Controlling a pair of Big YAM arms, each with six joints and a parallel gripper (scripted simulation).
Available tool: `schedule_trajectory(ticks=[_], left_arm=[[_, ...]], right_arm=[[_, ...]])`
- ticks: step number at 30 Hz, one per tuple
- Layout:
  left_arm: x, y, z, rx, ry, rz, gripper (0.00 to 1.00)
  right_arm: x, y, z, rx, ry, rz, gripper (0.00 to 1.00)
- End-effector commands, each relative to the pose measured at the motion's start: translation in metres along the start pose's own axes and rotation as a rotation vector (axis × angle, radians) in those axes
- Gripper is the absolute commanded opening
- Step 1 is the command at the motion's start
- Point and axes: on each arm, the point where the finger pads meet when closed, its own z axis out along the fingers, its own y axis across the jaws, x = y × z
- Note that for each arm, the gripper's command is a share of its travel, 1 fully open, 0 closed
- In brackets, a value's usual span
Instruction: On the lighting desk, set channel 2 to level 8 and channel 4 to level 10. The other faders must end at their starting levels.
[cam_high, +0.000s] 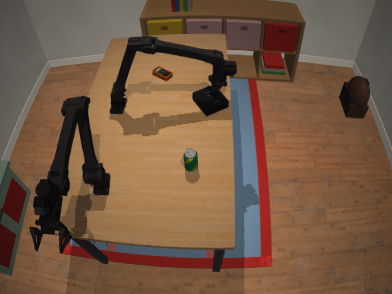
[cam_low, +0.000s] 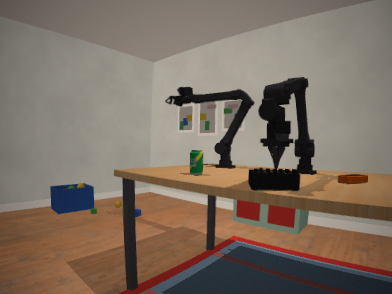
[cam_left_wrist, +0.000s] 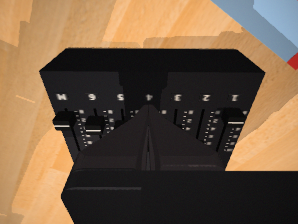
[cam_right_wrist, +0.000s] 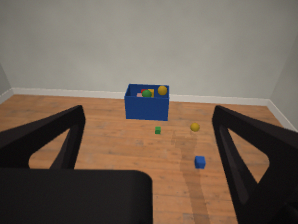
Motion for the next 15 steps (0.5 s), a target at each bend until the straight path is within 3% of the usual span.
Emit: schedule_trajectory(ticks=[1, 5, 11, 15], left_arm=[[-0.022, -0.015, -0.045, 0.052, -0.099, 0.006, 0.00], [-0.023, -0.016, -0.038, 0.049, -0.093, 0.006, 0.00], [-0.006, -0.007, 0.003, 0.012, -0.022, 0.006, 0.00], [-0.004, -0.006, 0.006, 0.010, -0.017, 0.006, 0.00]], right_arm=[[0.009, 0.003, 0.007, -0.008, 0.008, 0.005, 1.00], [0.009, 0.003, 0.007, -0.008, 0.008, 0.005, 1.00], [0.009, 0.003, 0.007, -0.008, 0.008, 0.005, 1.00], [0.009, 0.003, 0.007, -0.008, 0.008, 0.005, 1.00]])
